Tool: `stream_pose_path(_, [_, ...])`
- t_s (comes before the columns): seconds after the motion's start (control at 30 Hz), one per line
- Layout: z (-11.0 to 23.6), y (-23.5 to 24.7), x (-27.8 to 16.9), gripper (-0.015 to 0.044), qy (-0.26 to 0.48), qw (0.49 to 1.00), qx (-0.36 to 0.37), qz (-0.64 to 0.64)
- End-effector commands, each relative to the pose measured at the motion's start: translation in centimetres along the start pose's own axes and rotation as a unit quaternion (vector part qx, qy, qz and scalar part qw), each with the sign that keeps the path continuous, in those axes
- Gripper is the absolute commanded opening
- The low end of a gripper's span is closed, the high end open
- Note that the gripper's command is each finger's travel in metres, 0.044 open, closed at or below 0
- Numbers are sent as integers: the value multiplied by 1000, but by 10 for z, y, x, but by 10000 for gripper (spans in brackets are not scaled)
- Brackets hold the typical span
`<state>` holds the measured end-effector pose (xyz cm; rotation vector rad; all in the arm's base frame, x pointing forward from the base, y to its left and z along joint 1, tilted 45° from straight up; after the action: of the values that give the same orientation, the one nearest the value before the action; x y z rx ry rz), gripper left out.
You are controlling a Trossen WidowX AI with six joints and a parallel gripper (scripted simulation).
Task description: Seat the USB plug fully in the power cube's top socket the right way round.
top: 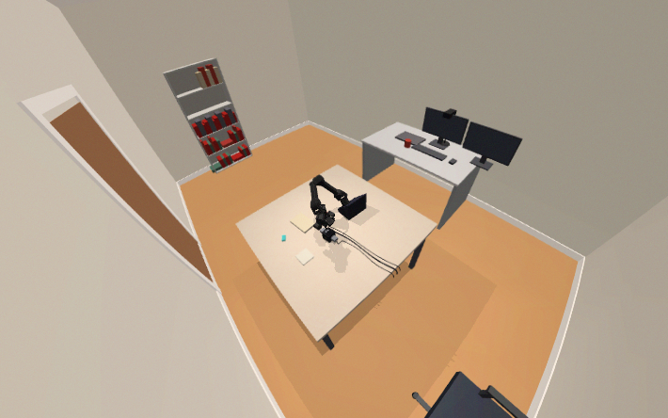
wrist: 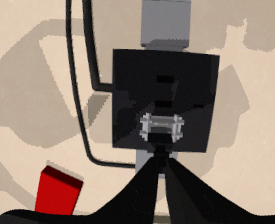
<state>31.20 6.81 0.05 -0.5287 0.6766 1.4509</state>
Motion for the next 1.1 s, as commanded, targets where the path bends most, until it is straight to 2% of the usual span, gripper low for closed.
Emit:
stream_pose_path(0.0, [5, -1, 1, 0, -3, 1000, -2, -3])
stream_pose_path(1.07, [20, 0, 1, 0, -2, 1000, -1, -16])
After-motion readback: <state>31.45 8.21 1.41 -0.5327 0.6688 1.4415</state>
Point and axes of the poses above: the point midway between the two fingers, 35 mm back from their tips, its own z axis back along the fingers, its own y axis across the jaws, x = y × z, the point moved 3 cm from there along z, back along the fingers, and after that the axes turned 2 degrees about -z, right-handed, at the moved point
